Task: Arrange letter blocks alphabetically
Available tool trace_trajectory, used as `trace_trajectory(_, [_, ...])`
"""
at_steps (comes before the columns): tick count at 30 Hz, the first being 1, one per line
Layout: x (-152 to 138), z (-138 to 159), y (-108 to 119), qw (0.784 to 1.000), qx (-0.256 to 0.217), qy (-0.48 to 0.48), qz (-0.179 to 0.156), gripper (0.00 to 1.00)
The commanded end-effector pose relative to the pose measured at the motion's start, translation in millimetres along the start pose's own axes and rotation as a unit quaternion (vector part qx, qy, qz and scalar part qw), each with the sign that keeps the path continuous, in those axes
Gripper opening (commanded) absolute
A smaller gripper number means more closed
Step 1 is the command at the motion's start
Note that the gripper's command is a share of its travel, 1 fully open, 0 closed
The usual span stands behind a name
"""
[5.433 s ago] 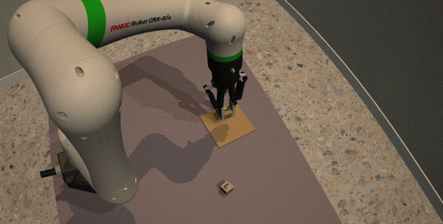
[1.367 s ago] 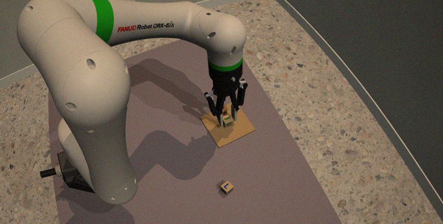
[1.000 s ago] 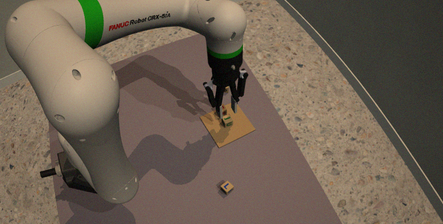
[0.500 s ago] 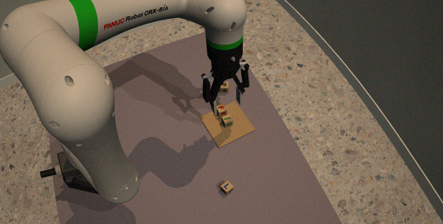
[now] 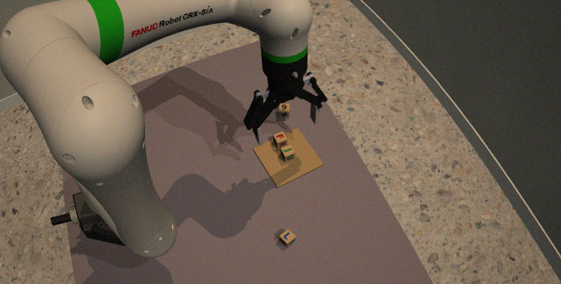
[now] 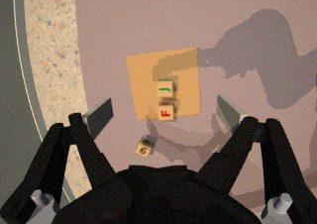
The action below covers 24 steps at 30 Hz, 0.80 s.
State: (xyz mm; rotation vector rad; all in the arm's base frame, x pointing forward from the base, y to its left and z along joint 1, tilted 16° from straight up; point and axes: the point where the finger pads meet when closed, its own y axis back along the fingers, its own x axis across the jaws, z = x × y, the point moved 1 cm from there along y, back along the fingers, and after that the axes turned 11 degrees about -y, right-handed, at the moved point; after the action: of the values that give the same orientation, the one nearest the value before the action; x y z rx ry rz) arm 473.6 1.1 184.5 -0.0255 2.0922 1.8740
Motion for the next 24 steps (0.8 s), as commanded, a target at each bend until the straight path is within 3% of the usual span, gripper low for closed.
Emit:
trace_trajectory(1, [-0.2, 0.1, 0.2, 1.0, 0.0, 0.0, 0.0, 1.0])
trace_trajectory(5, [-0.3, -10.9, -0.7, 1.0, 0.0, 0.006, 0.001, 1.0])
trace_trajectory(9, [4.6, -77.2, -4.7, 0.999, -0.001, 0.046, 0.004, 1.0])
trace_trajectory(15, [19.0, -143.1, -6.6, 0.996, -0.002, 0.088, 0.005, 1.0])
trace_trajectory(17, [19.0, -143.1, -6.6, 0.996, -0.002, 0.088, 0.005, 1.0])
trace_trajectory(19, [32.9, -182.8, -6.5, 0.993, -0.002, 0.115, 0.003, 1.0])
trace_trajectory(24, [54.8, -229.3, -5.2, 0.989, 0.0, 0.149, 0.0, 1.0])
